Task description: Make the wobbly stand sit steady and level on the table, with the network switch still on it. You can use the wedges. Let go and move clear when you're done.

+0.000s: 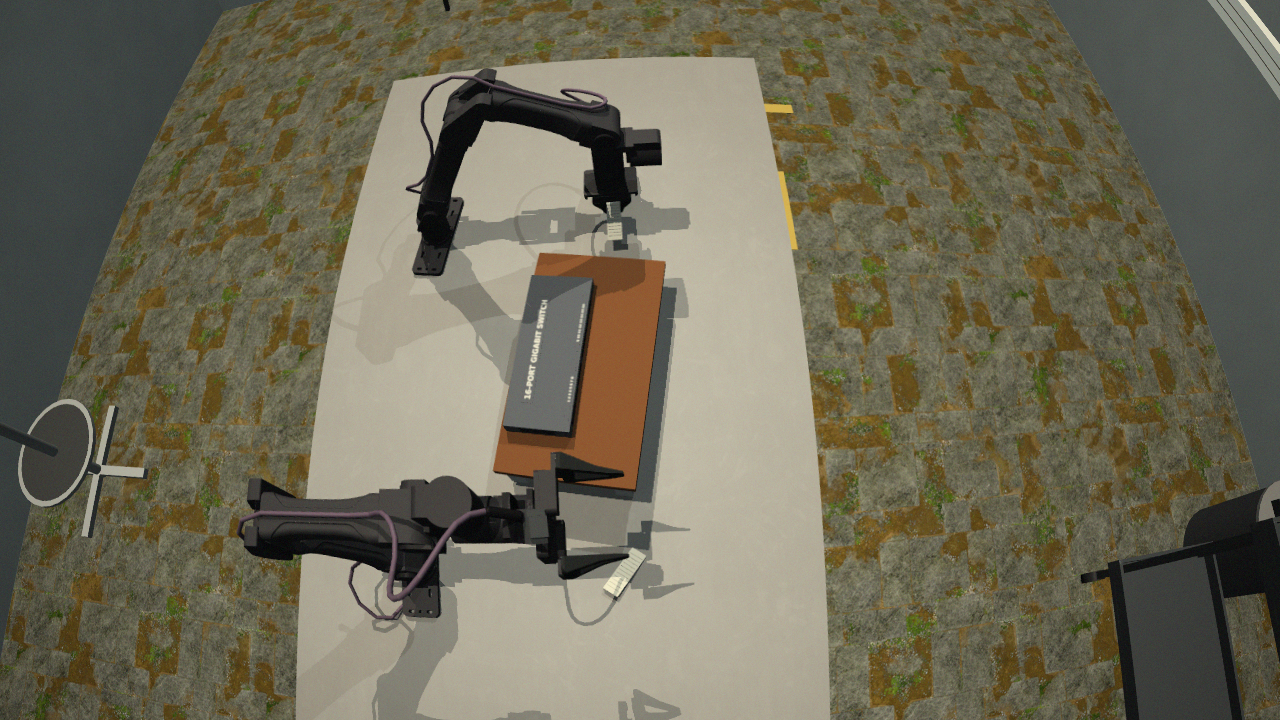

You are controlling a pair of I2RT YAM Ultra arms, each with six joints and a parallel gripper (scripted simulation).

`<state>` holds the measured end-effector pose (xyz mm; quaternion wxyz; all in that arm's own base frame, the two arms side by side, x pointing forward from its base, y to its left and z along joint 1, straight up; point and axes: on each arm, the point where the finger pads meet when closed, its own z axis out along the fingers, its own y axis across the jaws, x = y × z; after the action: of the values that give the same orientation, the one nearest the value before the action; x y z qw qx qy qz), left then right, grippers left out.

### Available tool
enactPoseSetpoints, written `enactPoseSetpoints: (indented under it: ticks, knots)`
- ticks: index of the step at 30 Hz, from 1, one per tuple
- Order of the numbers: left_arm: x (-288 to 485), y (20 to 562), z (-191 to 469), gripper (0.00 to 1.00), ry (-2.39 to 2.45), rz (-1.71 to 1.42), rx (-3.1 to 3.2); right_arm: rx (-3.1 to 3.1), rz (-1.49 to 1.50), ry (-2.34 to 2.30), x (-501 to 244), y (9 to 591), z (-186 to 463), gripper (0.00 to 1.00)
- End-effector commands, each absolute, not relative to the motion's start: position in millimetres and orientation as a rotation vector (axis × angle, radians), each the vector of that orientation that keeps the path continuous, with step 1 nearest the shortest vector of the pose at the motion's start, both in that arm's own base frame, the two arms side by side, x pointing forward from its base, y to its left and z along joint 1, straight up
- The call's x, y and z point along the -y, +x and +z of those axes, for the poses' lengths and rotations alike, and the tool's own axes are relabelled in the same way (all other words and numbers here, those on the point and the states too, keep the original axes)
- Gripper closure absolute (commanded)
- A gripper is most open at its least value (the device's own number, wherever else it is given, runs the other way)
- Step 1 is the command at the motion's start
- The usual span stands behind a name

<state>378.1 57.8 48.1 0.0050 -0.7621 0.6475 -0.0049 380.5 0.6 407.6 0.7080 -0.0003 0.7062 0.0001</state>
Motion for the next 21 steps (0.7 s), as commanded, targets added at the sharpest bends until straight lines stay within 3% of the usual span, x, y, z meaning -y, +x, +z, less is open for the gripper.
enactPoseSetpoints:
  ticks: [1,21]
  knots:
    - [-64.8,380.7,74.2,1.0,-2.359,-0.021,-2.005,-1.529,0.006,-0.001,-0.4,370.3,425.3,0.0]
    - [-64.8,381.7,88.3,1.0,-2.362,-0.016,-2.01,-1.529,0.006,-0.001,-0.4,370.3,425.3,0.0]
